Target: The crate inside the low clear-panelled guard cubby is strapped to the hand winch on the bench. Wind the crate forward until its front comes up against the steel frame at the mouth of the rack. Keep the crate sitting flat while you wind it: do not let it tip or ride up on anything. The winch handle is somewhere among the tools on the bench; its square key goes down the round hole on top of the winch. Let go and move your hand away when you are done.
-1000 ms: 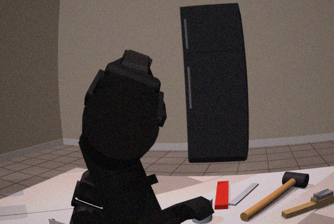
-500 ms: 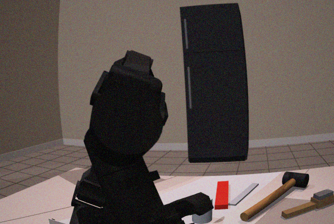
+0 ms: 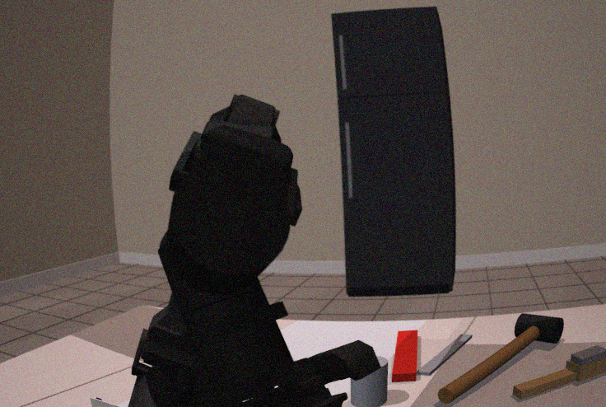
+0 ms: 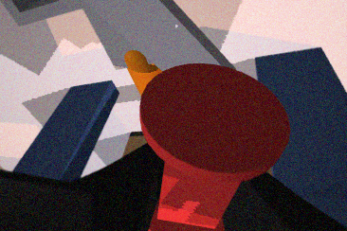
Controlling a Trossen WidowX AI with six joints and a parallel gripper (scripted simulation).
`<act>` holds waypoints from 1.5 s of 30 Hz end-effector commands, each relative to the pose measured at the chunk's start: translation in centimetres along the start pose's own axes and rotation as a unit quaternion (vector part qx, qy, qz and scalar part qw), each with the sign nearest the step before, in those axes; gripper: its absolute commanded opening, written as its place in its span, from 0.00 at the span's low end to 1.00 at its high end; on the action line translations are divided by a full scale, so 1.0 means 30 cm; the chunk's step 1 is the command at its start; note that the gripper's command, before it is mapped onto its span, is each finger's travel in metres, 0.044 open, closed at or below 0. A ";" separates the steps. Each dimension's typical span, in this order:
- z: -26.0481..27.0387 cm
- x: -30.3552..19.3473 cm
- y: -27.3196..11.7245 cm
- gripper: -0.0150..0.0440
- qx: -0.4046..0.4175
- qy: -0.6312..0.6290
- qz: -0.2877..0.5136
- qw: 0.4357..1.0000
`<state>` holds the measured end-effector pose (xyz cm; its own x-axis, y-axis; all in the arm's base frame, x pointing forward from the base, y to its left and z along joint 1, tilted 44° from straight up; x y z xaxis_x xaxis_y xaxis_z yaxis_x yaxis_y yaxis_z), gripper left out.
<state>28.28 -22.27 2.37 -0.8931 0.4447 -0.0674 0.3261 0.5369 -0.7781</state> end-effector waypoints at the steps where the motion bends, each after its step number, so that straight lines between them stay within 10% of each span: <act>1: -0.016 0.034 -0.003 0.25 -0.008 0.009 -0.009 1.000; 45: -0.047 0.186 -0.075 0.25 -0.008 0.010 -0.010 1.000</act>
<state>24.19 -20.32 4.60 -0.8937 0.4434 -0.0689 0.3309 0.5475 -0.7686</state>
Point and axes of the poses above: the point midway between the two fingers, 35 mm back from their tips, its own y axis out along the fingers, its own z axis across the jaws, x = y × z, the point moved 8 cm from there along -y, back along the fingers, and after that the axes turned 5 degrees about y, right-handed, at the moved point
